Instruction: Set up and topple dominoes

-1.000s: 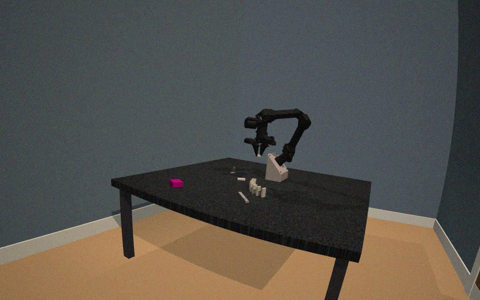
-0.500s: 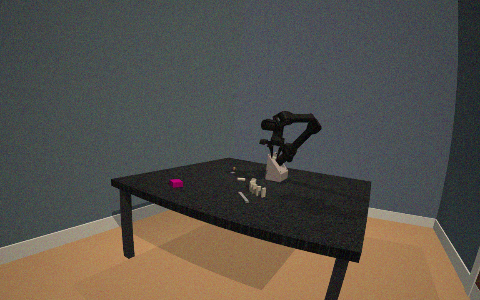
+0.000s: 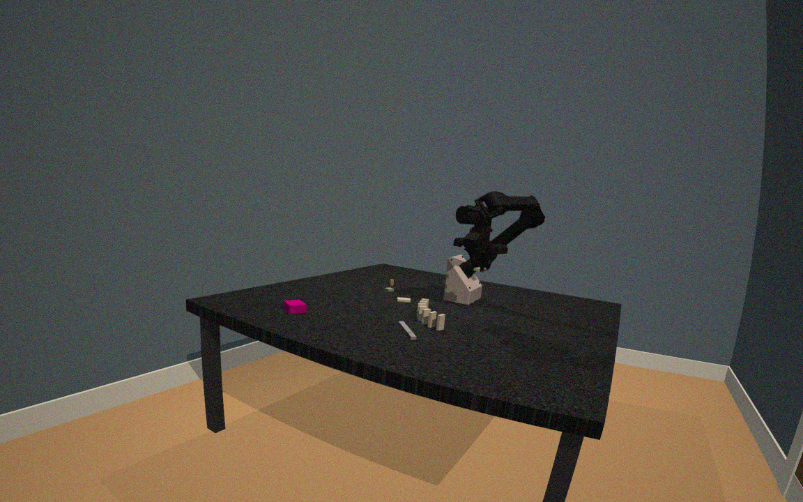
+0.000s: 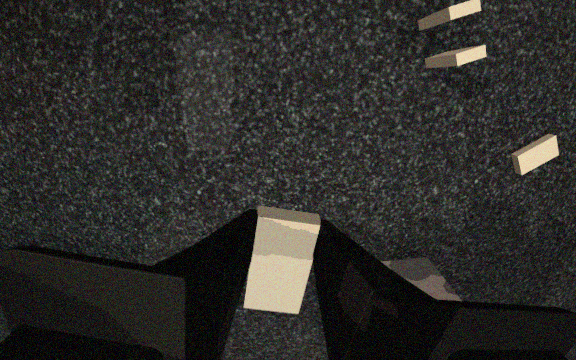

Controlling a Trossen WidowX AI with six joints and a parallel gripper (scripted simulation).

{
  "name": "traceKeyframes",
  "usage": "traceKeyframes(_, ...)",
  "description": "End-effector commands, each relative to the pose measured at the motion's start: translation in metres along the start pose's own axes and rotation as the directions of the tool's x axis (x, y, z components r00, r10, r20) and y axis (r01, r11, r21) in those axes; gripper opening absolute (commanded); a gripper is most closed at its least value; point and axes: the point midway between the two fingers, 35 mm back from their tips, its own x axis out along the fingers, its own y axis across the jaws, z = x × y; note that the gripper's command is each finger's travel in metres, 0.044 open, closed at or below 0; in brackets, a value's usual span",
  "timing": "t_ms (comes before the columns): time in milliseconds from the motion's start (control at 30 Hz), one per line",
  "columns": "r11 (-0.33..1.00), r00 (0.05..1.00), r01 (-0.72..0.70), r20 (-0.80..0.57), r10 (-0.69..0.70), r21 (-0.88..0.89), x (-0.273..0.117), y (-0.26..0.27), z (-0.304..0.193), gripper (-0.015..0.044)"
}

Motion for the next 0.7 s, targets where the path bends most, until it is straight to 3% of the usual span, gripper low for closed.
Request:
traceKeyframes(0,1.000,1.000,0.013,-0.009,-0.013,0.012,0.004,0.000,-0.004,0.0107)
traceKeyframes(333,0.964,0.965,0.262,0.017,-0.262,-0.049,0.031,-0.017,-0.017,0.0107)
traceKeyframes(667,0.879,0.878,0.471,0.140,-0.458,-0.081,0.047,-0.031,-0.020,0.0107)
